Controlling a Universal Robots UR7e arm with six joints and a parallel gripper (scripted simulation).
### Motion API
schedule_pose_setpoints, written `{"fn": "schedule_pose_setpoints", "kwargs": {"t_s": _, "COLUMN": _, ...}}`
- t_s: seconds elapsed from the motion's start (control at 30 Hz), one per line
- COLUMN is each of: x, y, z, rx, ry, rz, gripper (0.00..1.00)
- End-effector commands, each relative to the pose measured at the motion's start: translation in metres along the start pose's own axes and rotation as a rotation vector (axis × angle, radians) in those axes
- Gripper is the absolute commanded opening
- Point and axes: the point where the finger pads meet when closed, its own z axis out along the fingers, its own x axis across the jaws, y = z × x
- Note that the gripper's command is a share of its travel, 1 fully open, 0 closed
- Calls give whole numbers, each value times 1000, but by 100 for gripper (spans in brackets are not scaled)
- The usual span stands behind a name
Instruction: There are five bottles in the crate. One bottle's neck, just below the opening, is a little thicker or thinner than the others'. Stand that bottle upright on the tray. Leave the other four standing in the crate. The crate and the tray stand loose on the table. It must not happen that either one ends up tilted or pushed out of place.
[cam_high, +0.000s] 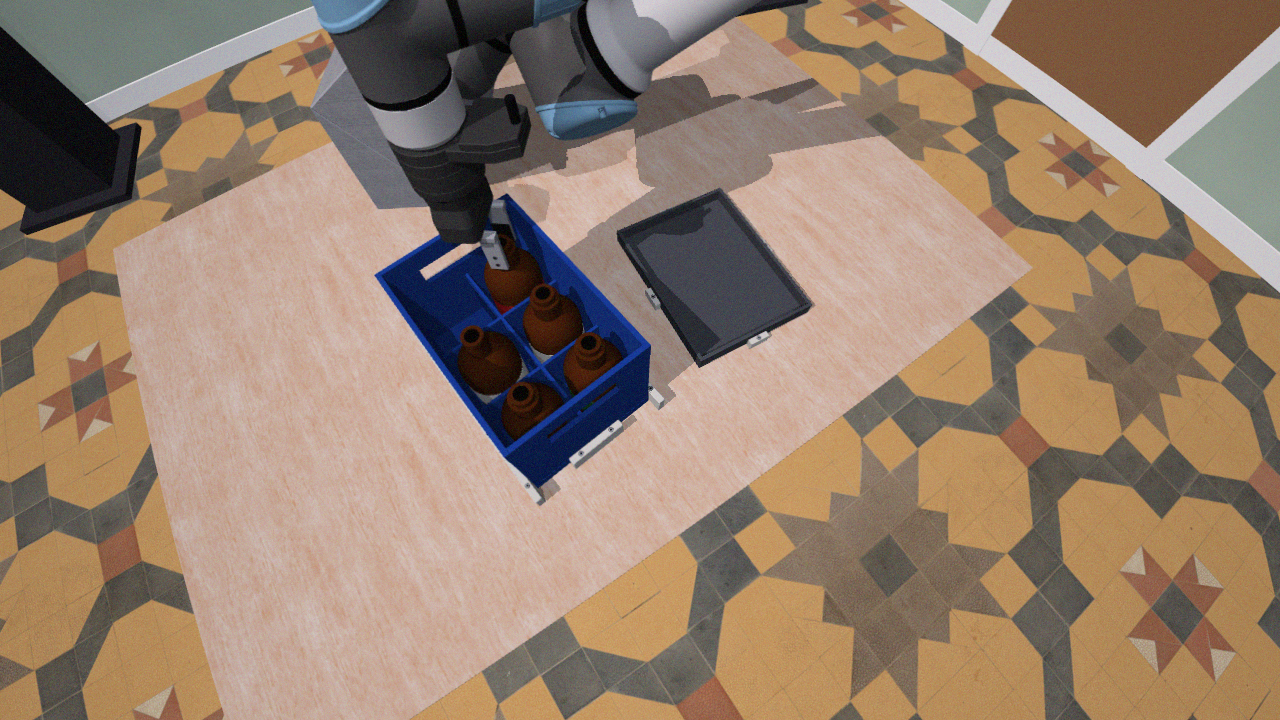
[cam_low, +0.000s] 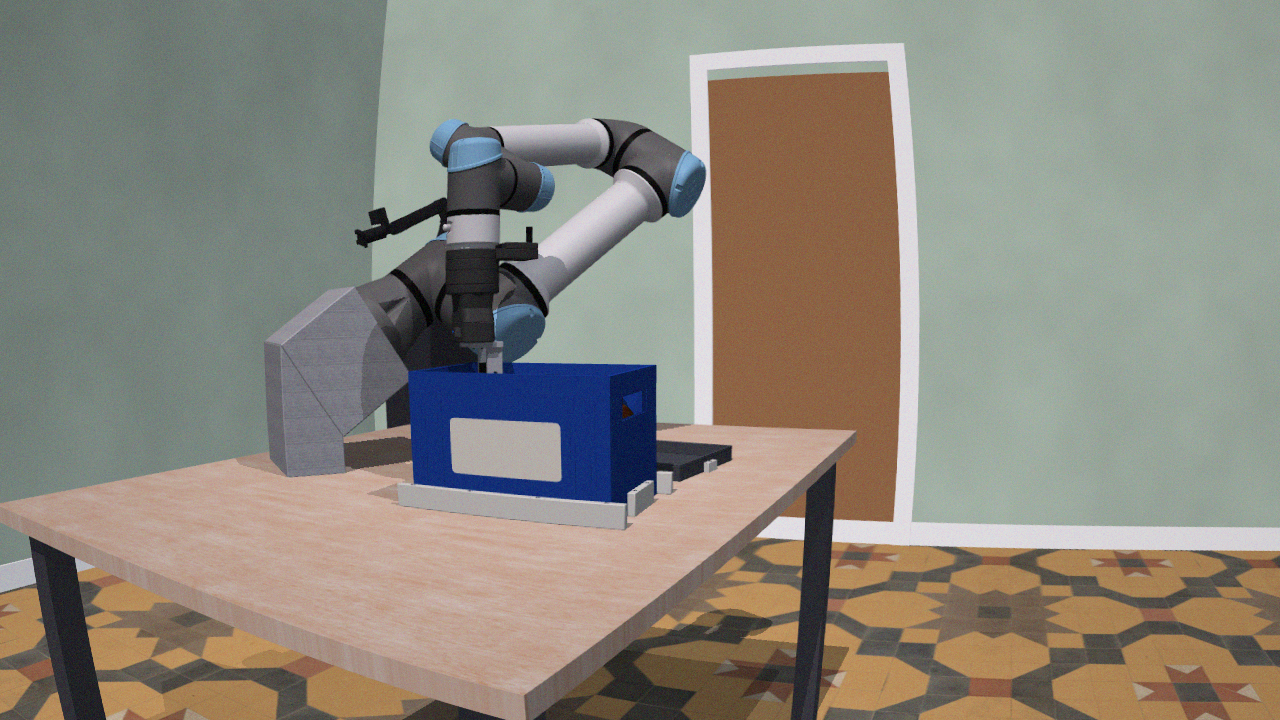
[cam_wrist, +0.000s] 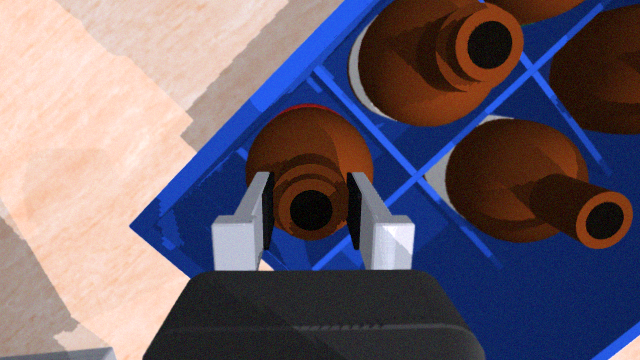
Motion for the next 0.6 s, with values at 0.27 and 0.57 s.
{"fn": "schedule_pose_setpoints", "kwargs": {"t_s": 0.27, "x": 0, "y": 0, "z": 0, "rx": 0, "ry": 1, "rz": 0, "gripper": 0}}
{"fn": "schedule_pose_setpoints", "kwargs": {"t_s": 0.57, "x": 0, "y": 0, "z": 0, "rx": 0, "ry": 1, "rz": 0, "gripper": 100}}
